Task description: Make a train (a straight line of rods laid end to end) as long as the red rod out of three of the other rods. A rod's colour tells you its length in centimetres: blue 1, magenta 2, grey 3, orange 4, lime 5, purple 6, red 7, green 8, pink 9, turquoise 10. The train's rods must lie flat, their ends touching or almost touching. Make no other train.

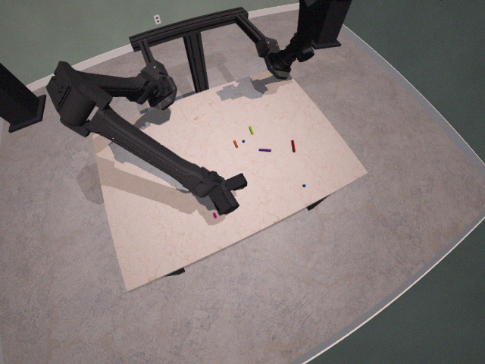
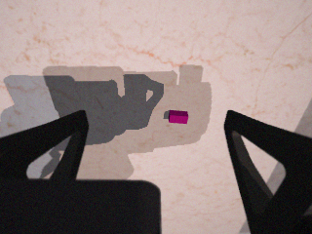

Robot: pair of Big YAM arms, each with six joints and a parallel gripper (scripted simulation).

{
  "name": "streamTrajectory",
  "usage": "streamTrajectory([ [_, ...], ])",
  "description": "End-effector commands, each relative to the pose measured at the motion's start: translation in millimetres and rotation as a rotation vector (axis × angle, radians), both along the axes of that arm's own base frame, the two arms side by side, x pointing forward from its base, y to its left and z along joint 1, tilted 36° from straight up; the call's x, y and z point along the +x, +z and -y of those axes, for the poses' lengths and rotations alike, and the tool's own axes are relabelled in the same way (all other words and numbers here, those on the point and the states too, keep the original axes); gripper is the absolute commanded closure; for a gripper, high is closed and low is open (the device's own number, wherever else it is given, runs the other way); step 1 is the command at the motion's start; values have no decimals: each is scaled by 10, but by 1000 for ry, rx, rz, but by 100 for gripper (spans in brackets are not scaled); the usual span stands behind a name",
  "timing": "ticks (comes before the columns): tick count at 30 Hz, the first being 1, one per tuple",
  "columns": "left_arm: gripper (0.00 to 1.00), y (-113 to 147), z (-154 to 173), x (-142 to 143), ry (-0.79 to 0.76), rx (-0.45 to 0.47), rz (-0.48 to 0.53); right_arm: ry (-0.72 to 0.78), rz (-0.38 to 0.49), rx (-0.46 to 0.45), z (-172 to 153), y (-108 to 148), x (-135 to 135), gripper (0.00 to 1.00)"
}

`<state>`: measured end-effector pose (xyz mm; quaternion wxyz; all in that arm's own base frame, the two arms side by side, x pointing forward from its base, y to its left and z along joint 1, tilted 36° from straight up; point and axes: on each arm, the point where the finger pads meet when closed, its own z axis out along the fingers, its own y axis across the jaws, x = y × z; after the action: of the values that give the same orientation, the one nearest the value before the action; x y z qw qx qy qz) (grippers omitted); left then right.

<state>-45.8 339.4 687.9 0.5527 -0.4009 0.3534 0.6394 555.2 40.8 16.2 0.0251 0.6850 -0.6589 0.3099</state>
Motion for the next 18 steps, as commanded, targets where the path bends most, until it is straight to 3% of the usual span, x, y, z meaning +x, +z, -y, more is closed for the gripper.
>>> streamTrajectory([
  [1, 0, -11, 33, -41, 9, -6, 10, 14, -7, 7, -142, -135, -56, 0],
  [18, 0, -11, 33, -41, 9, -6, 10, -6, 0, 8, -49, -72, 18, 0],
])
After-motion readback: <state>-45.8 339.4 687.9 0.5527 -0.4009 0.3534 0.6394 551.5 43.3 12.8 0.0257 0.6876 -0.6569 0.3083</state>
